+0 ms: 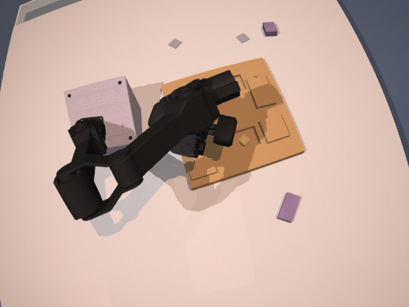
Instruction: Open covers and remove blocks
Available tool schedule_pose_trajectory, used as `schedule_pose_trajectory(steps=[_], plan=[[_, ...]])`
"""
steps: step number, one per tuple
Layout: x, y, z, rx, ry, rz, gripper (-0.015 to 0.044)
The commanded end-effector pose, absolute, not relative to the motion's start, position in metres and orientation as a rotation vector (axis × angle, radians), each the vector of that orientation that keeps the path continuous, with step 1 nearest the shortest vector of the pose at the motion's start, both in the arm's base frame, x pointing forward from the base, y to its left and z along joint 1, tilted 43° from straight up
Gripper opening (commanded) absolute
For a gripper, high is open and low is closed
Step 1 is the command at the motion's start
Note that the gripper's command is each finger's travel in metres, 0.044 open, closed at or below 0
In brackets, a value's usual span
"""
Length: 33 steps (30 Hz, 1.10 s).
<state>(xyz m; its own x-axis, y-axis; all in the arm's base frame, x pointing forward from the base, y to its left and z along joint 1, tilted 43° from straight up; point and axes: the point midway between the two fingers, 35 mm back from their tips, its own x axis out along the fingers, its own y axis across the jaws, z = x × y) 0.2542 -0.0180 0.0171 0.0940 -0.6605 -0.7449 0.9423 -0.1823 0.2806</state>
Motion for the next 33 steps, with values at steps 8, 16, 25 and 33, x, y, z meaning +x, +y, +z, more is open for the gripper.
schedule_pose_trajectory(steps=[8,16,25,33], plan=[[0.251,-0.032,0.005,0.923,0.399,-1.503,0.0],[0.251,-0.037,-0.001,0.923,0.399,-1.503,0.0],[0.251,-0.038,-0.002,0.923,0.398,-1.503,0.0],[0.25,-0.036,-0.005,0.923,0.399,-1.503,0.0]])
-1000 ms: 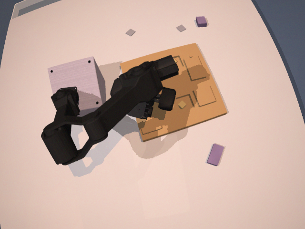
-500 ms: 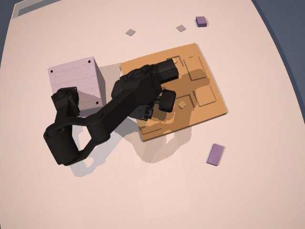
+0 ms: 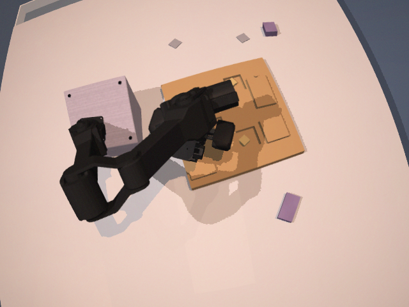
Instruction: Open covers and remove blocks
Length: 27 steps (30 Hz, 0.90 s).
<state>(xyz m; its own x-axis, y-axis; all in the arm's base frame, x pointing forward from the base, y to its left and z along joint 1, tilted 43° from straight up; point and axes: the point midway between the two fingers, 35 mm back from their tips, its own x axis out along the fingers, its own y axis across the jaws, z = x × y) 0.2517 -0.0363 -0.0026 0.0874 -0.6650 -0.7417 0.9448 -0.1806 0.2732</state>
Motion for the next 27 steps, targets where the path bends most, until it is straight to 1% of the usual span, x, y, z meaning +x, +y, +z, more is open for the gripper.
schedule_pose_trajectory(steps=[1,19,22,27], plan=[[0.249,-0.035,-0.006,0.923,0.399,-1.503,0.0],[0.245,-0.028,-0.017,0.908,0.413,-1.497,0.0],[0.245,-0.028,-0.017,0.8,0.509,-1.45,0.0],[0.245,-0.028,-0.017,0.433,0.805,-1.265,0.0]])
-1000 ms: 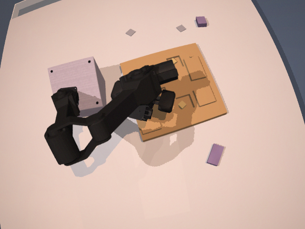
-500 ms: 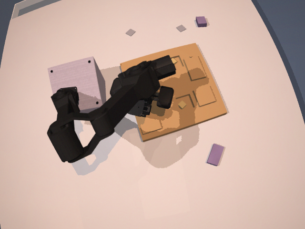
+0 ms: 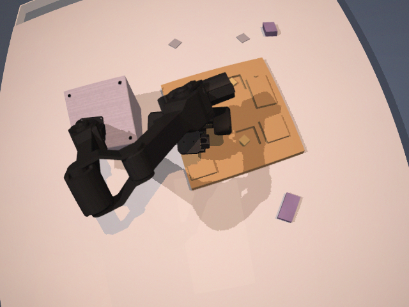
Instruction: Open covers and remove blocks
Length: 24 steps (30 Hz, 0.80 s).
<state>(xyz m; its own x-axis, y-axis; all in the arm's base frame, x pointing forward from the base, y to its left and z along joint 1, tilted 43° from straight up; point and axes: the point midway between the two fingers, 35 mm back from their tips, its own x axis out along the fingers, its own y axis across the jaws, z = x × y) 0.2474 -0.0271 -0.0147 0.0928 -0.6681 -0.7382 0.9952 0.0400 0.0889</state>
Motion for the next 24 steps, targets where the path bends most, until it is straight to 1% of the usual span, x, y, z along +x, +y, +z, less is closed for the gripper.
schedule_pose_trajectory(steps=[1,10,22,23,24], plan=[[0.2445,-0.0279,-0.0167,0.353,0.864,-1.219,0.0],[0.242,-0.029,-0.016,-0.353,1.299,-0.739,0.0],[0.2392,-0.0319,-0.0137,-0.83,1.504,-0.335,0.0],[0.2469,-0.0273,-0.0135,-0.209,1.216,-0.842,0.0],[0.2471,-0.0271,-0.0133,-0.235,1.23,-0.824,0.0]])
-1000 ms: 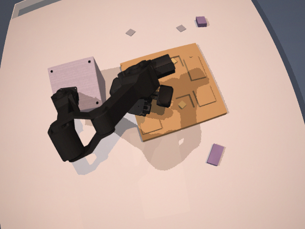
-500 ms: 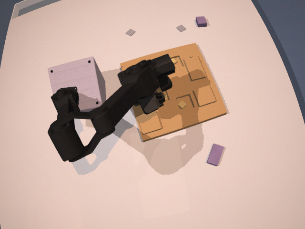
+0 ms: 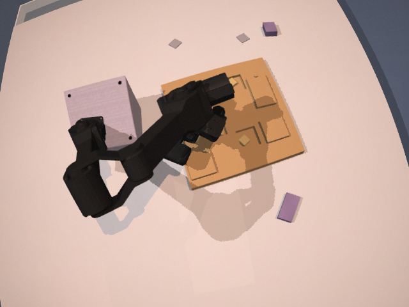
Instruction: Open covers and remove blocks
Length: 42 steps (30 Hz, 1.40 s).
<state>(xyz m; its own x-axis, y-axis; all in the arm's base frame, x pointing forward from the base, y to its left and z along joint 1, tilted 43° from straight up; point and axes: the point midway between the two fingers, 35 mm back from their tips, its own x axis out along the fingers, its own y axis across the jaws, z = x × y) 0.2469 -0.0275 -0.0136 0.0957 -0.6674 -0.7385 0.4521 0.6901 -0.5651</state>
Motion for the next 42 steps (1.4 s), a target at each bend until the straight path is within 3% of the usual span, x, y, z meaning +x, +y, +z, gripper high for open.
schedule_pose_trajectory(steps=[1,4,42], plan=[[0.2474,-0.0268,-0.013,-0.274,1.251,-0.794,0.0],[0.2486,-0.0254,-0.0115,-0.456,1.343,-0.654,0.0],[0.2537,-0.0178,-0.0042,-0.301,1.272,-0.777,0.0]])
